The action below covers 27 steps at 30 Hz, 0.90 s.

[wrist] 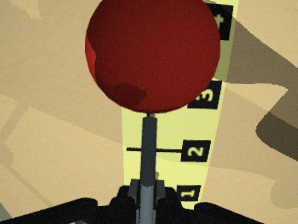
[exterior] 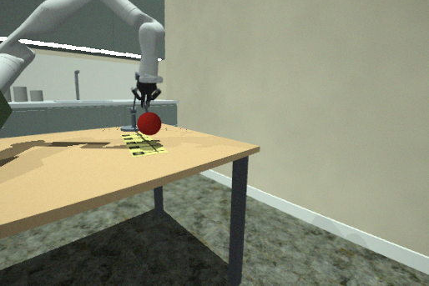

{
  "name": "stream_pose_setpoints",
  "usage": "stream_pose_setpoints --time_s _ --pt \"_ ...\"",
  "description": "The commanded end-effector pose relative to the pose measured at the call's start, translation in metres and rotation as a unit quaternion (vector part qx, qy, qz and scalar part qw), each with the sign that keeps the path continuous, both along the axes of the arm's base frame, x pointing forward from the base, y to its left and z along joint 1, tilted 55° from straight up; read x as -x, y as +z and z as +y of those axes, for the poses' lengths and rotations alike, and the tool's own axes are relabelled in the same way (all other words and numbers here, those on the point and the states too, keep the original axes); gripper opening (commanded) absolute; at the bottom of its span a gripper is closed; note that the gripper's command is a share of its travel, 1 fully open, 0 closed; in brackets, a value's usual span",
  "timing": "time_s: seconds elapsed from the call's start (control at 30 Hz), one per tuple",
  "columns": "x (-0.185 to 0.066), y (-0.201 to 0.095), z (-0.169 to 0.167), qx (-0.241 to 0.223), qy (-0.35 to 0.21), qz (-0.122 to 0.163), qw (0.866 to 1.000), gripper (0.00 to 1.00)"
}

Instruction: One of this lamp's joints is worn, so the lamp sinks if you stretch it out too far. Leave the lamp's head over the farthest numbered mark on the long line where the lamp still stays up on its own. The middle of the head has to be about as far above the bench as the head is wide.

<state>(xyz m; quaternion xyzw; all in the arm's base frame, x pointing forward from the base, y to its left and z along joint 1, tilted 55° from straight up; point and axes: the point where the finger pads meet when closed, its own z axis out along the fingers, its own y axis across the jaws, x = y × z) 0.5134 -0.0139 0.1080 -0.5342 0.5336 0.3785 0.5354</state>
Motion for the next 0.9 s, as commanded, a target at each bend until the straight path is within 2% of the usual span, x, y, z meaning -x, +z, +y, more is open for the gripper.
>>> stream_pose_setpoints --time_s 0.0,0.87 --pt "-0.0018 -0.0060 -0.0073 0.005 -0.007 0.002 1.000 0.00" --pt "-0.0021 -0.0067 -0.0154 0.005 -0.007 0.002 1.000 0.00"
